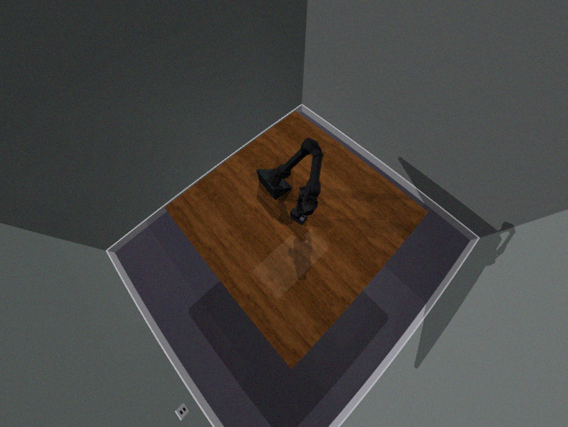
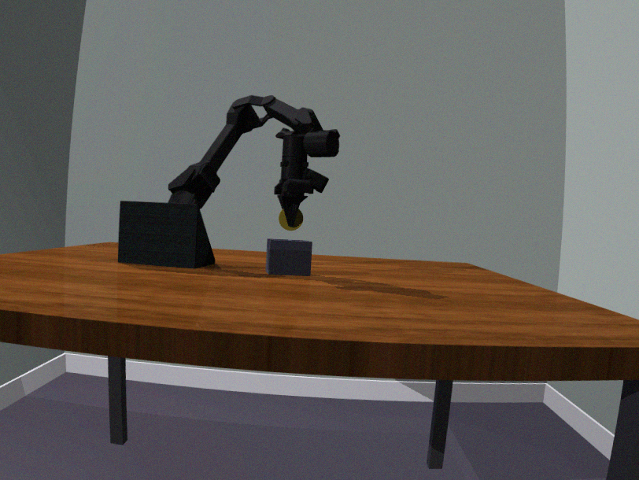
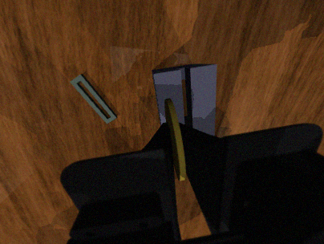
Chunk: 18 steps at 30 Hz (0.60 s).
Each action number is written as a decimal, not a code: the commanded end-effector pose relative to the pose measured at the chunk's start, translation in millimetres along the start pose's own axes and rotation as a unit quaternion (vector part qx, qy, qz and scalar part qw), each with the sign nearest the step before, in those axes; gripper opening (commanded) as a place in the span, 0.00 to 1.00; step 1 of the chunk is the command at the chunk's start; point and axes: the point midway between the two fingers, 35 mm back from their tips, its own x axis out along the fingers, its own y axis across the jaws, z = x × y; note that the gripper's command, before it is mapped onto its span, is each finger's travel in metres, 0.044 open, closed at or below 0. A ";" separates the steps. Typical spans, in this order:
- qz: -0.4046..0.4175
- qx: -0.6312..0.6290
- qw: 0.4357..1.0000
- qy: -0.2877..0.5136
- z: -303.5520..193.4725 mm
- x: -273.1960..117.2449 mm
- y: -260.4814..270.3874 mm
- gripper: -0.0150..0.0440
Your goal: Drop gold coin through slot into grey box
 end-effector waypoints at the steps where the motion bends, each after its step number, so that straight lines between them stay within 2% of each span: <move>1: -0.002 -0.003 1.000 0.000 -1.7 -0.4 -13.4 0.25; 18: 0.002 -0.001 1.000 0.000 -4.3 0.7 -16.8 0.25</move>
